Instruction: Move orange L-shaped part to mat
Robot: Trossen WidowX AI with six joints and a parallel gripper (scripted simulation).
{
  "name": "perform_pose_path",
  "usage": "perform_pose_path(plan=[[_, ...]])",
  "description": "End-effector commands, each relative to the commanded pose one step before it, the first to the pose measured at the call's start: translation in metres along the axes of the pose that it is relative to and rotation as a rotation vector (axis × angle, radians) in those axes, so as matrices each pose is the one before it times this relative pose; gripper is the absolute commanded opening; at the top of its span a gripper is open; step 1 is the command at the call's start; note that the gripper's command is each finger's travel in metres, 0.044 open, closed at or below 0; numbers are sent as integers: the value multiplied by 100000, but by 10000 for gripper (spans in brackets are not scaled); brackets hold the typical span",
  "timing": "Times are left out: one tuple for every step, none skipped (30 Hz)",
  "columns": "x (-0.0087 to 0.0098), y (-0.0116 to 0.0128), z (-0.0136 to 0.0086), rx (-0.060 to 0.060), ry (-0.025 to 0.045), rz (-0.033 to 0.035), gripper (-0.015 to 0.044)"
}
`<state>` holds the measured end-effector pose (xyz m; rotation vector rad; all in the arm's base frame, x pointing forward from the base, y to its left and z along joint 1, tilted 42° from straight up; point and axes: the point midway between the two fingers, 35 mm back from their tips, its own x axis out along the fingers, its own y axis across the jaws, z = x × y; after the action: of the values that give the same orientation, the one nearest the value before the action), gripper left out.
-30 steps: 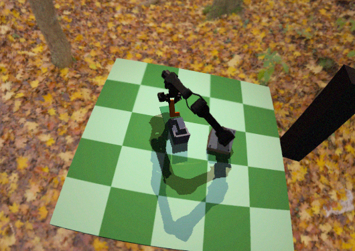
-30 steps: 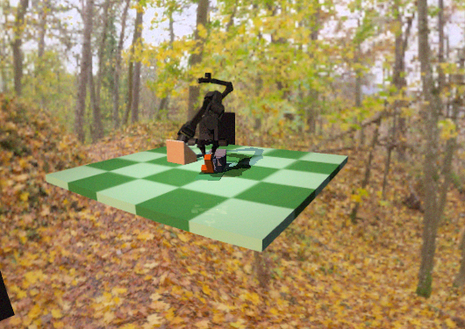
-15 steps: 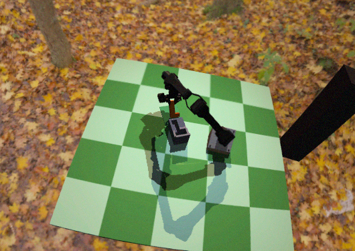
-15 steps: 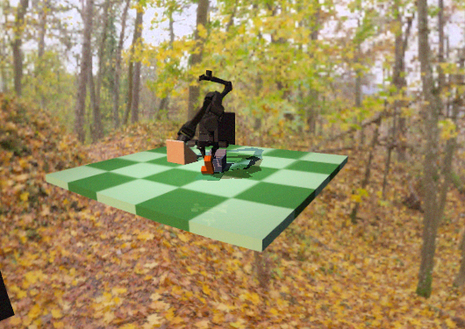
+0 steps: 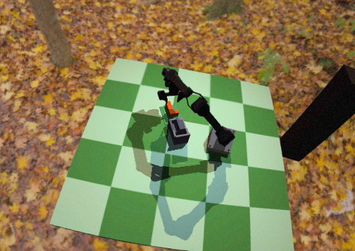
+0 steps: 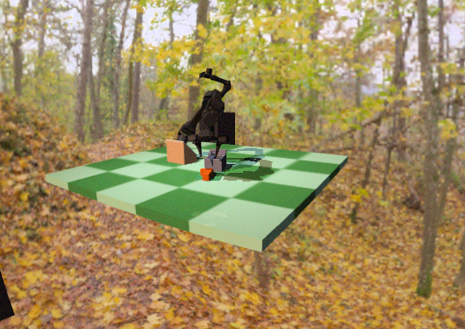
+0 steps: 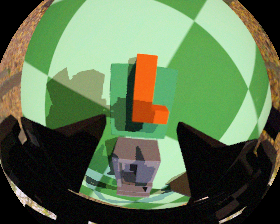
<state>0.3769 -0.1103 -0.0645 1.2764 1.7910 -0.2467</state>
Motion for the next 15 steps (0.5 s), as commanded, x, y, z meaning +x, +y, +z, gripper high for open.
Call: perform_pose_path(plan=[[-5099,-146,128,-326,-2315,1025,400],[-676,-47,-80,30,30,35,400],[-225,-17,-30,10,11,12,400],[0,0,0,0,0,0,400],[0,0,0,0,0,0,400],[0,0,0,0,0,0,400],[539,103,212,280,-1076,1182,400],[0,0,0,0,0,0,400],[0,0,0,0,0,0,400],[0,0,0,0,0,0,400],[0,0,0,0,0,0,400],[0,0,0,0,0,0,400],[0,0,0,0,0,0,400],[0,0,0,0,0,0,400],[0,0,0,0,0,0,400]])
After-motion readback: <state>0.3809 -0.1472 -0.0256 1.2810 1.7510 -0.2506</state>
